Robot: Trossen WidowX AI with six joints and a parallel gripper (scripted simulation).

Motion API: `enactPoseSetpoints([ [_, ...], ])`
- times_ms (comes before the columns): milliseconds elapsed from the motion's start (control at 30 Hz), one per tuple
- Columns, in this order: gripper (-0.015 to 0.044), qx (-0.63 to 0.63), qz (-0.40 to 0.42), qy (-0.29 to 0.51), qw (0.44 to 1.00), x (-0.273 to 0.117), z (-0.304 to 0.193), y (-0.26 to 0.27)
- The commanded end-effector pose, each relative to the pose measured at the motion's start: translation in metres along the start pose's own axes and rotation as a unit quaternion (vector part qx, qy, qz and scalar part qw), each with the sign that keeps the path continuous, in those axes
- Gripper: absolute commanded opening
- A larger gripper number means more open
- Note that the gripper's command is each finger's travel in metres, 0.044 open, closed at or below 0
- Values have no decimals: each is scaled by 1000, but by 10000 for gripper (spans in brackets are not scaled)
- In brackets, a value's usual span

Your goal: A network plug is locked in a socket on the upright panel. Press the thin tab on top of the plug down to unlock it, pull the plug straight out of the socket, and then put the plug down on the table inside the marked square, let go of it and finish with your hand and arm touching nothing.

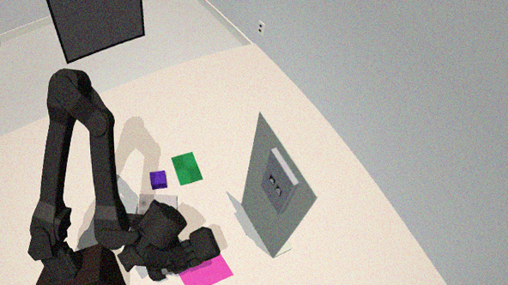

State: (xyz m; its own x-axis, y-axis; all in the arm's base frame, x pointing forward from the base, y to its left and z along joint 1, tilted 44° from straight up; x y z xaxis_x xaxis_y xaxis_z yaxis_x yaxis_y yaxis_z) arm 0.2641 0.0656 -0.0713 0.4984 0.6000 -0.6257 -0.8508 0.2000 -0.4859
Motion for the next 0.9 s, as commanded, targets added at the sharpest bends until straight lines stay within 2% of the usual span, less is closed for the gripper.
enactPoseSetpoints([
  [0,0,3,2,2,1000,3,-1,4],
  [867,0,4,1,0,1000,18,3,17],
])
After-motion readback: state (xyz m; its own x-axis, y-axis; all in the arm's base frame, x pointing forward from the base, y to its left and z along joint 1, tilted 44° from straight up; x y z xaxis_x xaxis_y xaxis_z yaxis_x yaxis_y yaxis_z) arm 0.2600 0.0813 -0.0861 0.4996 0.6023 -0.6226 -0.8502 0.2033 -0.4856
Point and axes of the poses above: the point midway between the two fingers, 35 mm back from their tips, its own x axis out along the fingers, its own y axis across the jaws, z = x × y, the point moved 1 cm from there along -x, back along the fingers, and after that the axes turned 11 degrees about -x, right-handed, at the moved point
